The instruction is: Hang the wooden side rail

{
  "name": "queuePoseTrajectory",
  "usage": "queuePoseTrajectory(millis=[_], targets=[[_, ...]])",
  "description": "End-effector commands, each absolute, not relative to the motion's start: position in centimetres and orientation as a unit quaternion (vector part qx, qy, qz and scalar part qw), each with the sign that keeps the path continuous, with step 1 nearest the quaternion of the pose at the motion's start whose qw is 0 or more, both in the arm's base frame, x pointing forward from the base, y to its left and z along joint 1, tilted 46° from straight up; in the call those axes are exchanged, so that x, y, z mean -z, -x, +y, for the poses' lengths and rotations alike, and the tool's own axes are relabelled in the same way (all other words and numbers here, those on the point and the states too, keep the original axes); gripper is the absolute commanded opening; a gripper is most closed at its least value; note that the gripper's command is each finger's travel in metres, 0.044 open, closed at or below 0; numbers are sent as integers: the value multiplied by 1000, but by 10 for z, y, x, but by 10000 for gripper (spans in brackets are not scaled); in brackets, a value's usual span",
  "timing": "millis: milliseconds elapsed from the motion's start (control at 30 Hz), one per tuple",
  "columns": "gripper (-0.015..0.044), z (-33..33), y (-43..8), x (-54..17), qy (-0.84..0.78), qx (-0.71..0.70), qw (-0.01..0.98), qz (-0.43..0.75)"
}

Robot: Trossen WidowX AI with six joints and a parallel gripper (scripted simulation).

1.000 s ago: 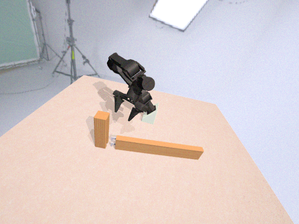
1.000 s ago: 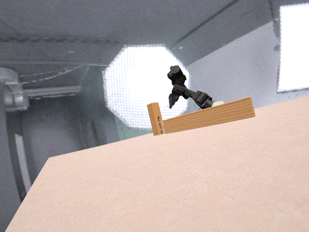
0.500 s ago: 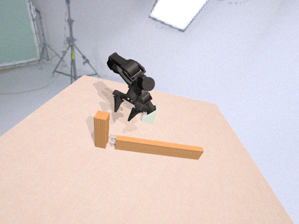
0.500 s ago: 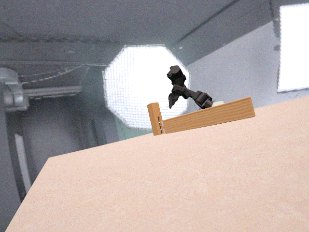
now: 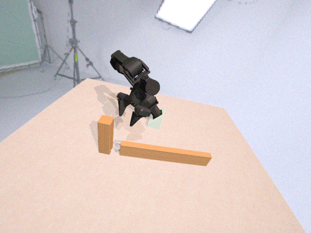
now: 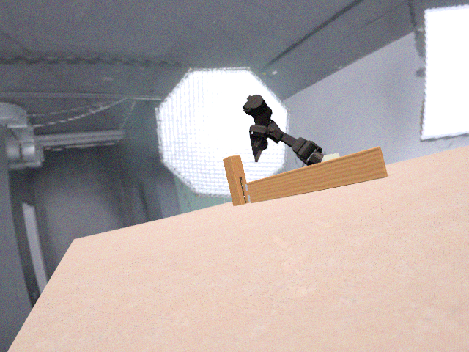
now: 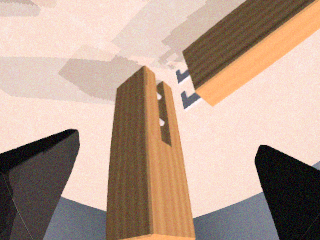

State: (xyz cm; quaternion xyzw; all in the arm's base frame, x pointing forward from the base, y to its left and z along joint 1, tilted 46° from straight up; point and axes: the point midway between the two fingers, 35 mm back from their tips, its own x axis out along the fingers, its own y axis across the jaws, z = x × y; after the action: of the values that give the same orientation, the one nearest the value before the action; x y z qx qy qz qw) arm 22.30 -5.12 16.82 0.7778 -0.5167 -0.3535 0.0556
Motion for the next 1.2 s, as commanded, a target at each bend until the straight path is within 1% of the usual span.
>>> queuePoseTrajectory(millis=[0,300,1067,1167], targets=[[440,-48,-237,-172,-757,350,8,-552],[440,-45,-263,-175,-700,330,-79,-628],[440,-45,-263,-175,-699,329,-80,-630],[440,-39,-268,-163,-688,325,-109,-639]])
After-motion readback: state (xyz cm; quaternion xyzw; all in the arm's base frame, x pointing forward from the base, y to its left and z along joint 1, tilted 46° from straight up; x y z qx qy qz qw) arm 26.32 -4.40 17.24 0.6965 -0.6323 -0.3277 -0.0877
